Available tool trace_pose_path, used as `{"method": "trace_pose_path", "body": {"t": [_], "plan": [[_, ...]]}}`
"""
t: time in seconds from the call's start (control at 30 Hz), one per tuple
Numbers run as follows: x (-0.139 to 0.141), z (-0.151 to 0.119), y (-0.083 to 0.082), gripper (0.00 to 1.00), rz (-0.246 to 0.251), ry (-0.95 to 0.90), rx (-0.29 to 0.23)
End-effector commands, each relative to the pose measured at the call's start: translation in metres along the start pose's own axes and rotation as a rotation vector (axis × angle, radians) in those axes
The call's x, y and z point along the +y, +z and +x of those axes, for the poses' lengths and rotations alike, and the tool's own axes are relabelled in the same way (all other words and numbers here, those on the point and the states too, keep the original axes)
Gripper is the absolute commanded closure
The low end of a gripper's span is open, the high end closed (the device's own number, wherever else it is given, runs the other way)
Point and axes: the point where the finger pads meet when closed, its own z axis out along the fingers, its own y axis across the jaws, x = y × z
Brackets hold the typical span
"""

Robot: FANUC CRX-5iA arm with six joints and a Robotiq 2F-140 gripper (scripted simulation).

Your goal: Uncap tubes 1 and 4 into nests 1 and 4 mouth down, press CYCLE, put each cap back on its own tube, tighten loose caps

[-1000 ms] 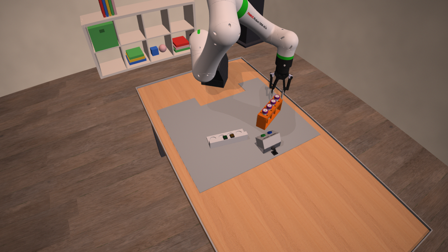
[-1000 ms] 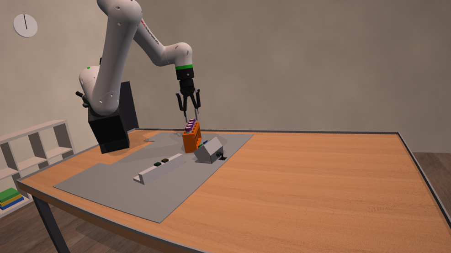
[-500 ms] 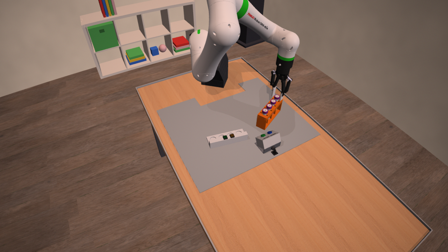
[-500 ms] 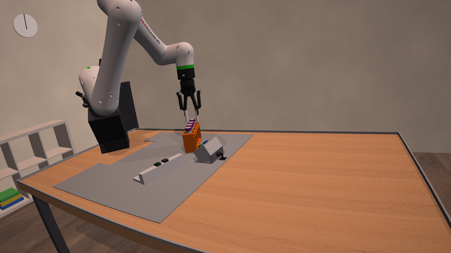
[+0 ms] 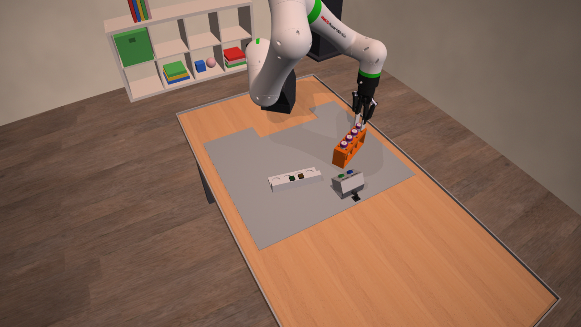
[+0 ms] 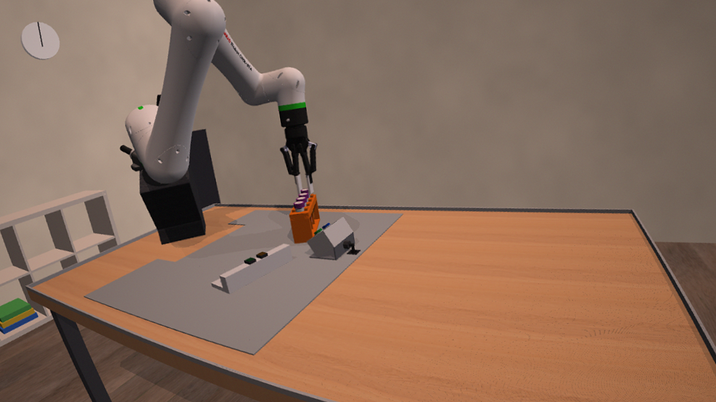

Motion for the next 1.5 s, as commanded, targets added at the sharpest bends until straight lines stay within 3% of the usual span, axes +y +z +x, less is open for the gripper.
{"method": "trace_pose_path", "body": {"t": [0.0, 0.13, 0.57, 0.8, 0.83, 1.23, 1.33, 1.47], "plan": [[0.0000, -0.0001, -0.0001, 1.00, 0.000, 0.000, 0.000], [0.0000, -0.0001, -0.0001, 1.00, 0.000, 0.000, 0.000], [0.0000, -0.0001, 0.0000, 1.00, 0.000, -0.524, 0.000], [0.0000, -0.0001, 0.0000, 1.00, 0.000, -0.524, 0.000], [0.0000, -0.0001, 0.0000, 0.65, 0.000, -0.524, 0.000], [0.0000, -0.0001, 0.0000, 0.65, 0.000, -0.524, 0.000], [0.0000, -0.0001, -0.0015, 0.65, 0.000, -0.274, 0.000], [0.0001, -0.0002, -0.0025, 0.65, 0.000, -0.262, 0.000]]}}
